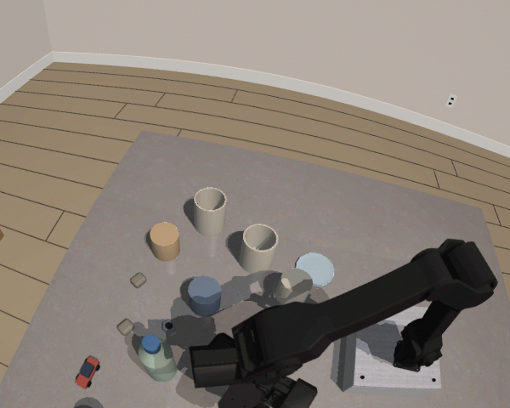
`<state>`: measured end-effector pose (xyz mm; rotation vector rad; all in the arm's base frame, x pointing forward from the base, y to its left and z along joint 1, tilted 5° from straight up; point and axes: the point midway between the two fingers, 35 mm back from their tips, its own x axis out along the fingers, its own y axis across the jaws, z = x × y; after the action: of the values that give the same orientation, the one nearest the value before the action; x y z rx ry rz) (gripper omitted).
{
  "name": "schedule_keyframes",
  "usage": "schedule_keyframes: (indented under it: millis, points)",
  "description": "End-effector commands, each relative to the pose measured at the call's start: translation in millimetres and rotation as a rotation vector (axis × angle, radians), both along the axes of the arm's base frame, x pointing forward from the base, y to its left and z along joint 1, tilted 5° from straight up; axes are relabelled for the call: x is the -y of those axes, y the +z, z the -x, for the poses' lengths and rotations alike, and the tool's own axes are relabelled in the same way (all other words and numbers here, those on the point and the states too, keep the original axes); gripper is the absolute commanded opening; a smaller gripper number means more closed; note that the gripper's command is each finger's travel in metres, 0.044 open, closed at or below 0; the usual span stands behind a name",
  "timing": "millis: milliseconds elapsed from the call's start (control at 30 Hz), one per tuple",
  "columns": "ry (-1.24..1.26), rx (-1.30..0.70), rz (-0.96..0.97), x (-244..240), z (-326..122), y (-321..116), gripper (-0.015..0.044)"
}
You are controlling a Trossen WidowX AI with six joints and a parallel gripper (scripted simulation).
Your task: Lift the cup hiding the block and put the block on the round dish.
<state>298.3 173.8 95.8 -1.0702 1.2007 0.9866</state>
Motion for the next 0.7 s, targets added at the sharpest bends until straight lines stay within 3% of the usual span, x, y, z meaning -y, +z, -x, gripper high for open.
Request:
schedule_keyframes:
  millis: [0,367,500,667]
  points:
    - [0.005,-0.009,0.003,0.2,0.7,-8.2,0.0260]
    - [0.005,-0.009,0.003,0.3,-0.3,-23.4,0.0260]
    - [0.005,-0.009,0.003,0.3,-0.3,-23.4,0.0155]
    - [0.005,-0.009,0.003,0.3,-0.3,-23.4,0.0122]
